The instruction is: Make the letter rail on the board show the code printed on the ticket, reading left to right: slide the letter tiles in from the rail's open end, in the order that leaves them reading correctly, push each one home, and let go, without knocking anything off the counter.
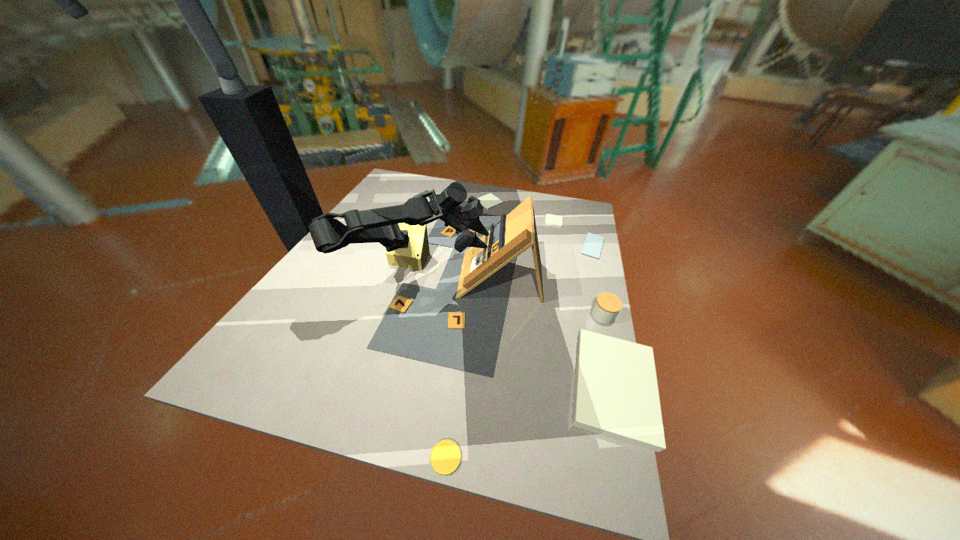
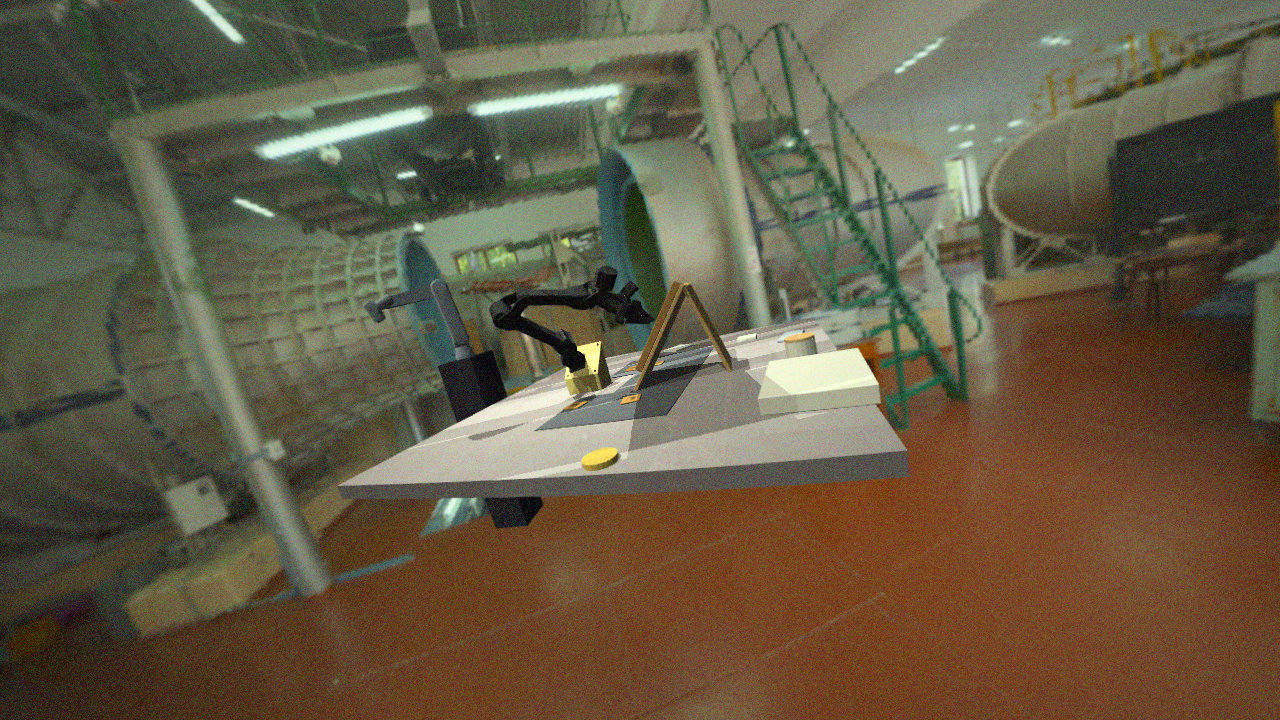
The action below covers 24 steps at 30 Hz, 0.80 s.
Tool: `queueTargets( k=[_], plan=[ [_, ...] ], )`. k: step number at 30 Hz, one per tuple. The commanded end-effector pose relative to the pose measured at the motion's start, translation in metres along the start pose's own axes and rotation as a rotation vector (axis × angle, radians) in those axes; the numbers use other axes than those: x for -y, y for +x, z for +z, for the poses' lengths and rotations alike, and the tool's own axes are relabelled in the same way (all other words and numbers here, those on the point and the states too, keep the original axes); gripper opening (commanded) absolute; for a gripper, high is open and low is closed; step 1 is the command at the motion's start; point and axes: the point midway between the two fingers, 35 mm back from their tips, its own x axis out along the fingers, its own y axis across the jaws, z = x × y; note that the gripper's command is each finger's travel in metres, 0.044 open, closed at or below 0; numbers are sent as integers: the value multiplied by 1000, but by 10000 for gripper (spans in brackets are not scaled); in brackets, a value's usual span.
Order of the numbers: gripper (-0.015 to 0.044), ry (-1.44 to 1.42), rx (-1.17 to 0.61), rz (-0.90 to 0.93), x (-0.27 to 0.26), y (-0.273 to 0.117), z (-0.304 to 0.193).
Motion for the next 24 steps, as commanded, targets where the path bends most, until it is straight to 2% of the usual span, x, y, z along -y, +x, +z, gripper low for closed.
queueTargets(
  k=[1,19,24],
  plan=[
    [295,6,2,-4,1,-3,1],
    [295,6,2,-4,2,-7,2],
    [164,-4,-1,2,0,-7,-1]
  ],
)
